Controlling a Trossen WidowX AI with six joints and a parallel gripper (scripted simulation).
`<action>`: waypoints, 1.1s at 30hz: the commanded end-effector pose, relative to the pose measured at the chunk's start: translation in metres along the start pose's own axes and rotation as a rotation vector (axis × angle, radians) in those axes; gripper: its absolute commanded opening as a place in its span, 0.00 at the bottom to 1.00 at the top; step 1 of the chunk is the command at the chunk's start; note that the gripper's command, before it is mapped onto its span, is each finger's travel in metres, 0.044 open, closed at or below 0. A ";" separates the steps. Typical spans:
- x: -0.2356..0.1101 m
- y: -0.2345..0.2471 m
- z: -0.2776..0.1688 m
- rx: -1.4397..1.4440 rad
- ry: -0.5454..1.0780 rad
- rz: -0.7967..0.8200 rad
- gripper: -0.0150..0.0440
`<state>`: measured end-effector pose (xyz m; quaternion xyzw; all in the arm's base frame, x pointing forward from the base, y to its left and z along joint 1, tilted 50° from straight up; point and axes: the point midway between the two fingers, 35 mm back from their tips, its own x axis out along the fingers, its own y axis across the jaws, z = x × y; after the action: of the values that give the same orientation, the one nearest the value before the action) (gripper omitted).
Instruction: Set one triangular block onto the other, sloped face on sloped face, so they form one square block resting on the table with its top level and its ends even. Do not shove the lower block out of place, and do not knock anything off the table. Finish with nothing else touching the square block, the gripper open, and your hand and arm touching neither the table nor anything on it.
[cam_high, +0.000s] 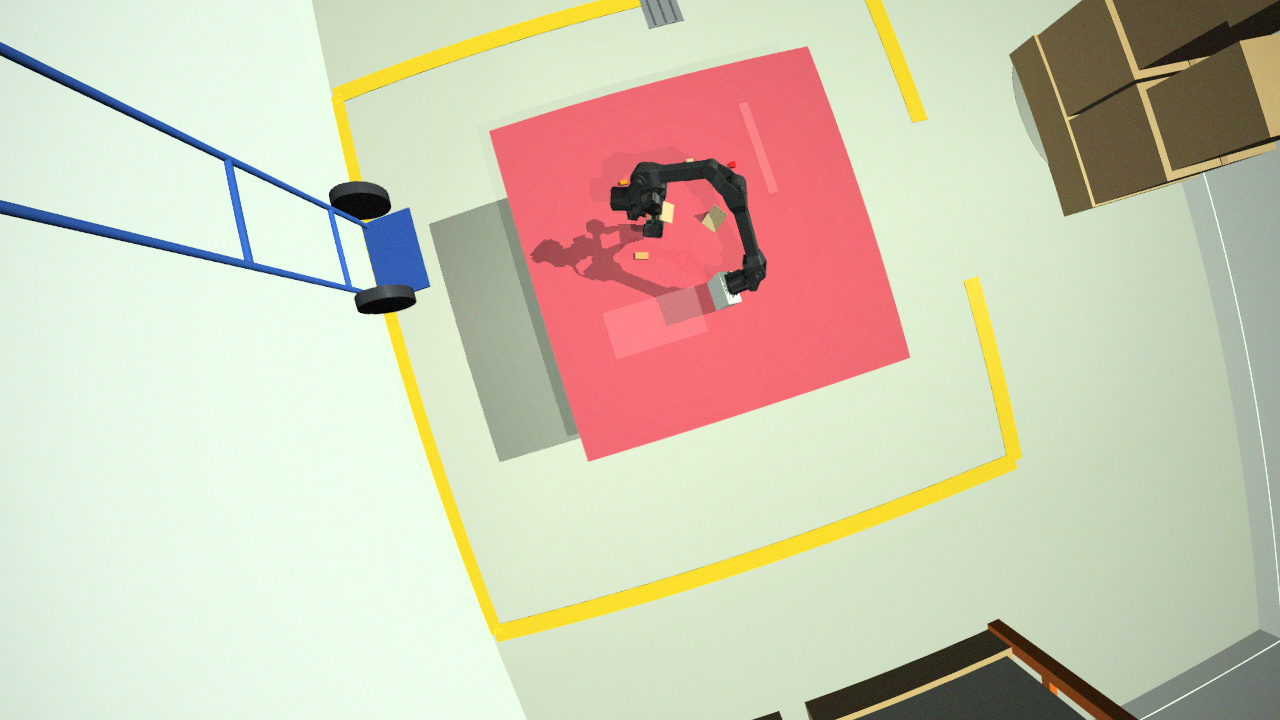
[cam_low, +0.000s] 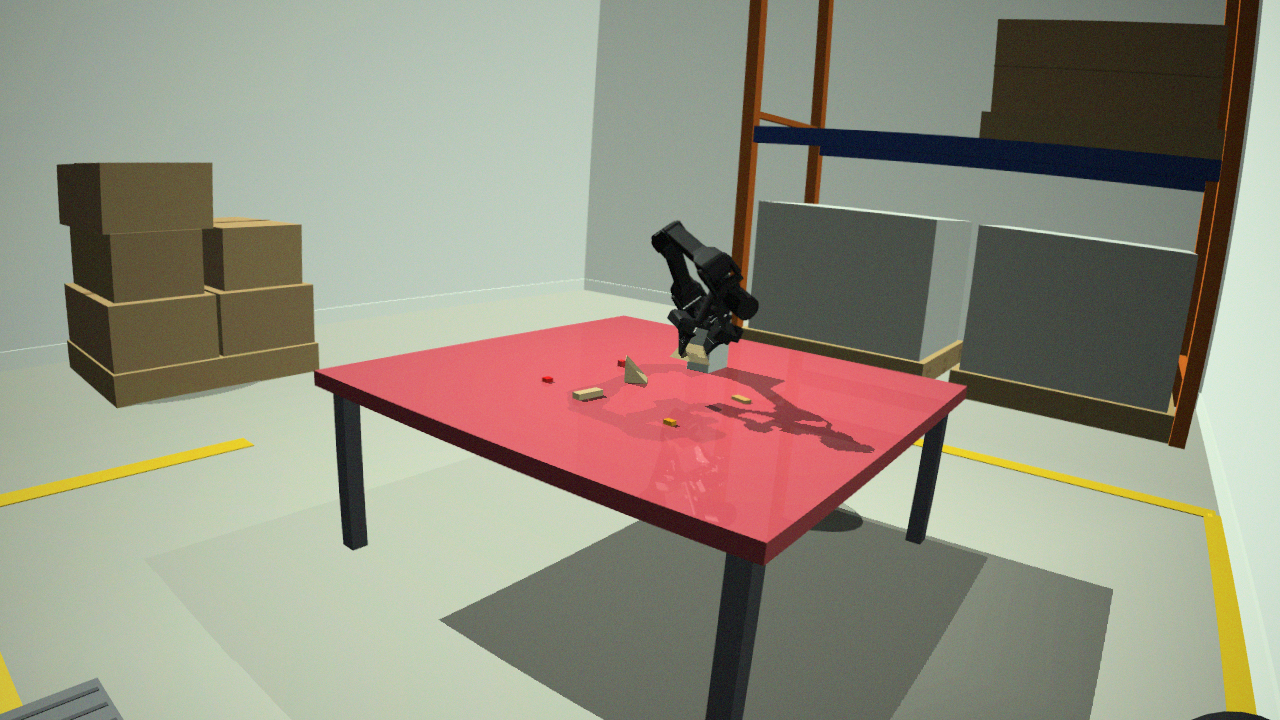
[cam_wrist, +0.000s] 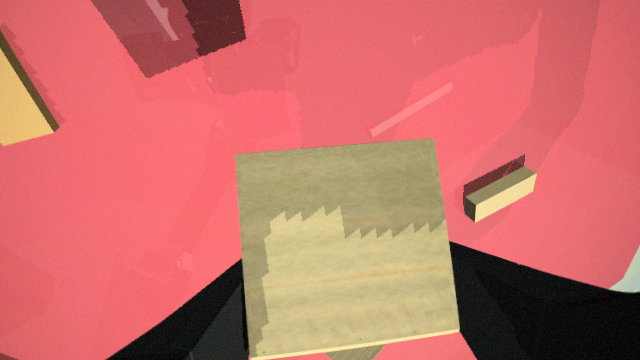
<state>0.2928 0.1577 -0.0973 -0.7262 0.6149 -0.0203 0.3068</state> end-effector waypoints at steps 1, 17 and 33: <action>0.000 0.001 -0.001 0.138 -0.006 -0.011 0.25; 0.000 0.001 -0.002 0.689 -0.041 -0.024 0.25; 0.000 0.001 -0.003 1.240 -0.084 -0.019 0.25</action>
<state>0.2915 0.1570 -0.0961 -0.4512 0.4910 -0.3251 0.6706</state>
